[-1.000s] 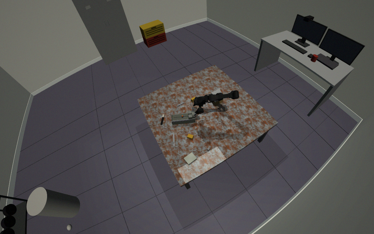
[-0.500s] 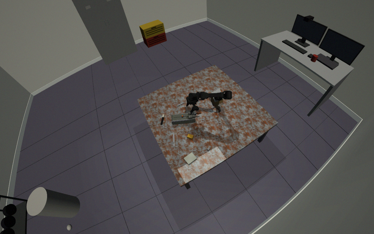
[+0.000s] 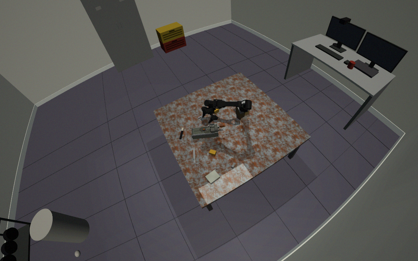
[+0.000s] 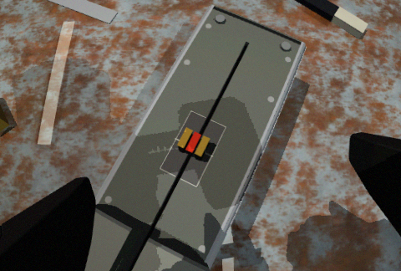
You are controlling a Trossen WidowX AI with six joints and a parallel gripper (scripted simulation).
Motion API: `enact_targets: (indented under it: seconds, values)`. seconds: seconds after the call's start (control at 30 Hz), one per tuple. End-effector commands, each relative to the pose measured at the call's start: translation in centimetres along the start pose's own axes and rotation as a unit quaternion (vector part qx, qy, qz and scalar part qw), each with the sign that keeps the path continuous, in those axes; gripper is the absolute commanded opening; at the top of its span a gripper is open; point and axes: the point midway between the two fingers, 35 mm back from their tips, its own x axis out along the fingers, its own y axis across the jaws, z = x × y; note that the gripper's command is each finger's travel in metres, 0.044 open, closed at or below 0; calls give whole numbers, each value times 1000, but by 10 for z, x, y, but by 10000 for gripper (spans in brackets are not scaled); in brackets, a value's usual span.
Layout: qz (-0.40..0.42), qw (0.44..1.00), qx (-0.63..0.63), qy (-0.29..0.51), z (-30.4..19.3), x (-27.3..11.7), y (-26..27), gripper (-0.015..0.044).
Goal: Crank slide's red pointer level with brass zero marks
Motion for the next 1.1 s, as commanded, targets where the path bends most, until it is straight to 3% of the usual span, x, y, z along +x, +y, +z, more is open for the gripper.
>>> enact_targets:
  seconds: [0.0,0.17,0.87,1.07]
  values:
    - [6,1000,1,3,-12,15,1,440]
    - [6,1000,1,2,-31,36,4,440]
    - [6,1000,1,2,-31,36,4,440]
    - [6,1000,1,2,-31,36,4,282]
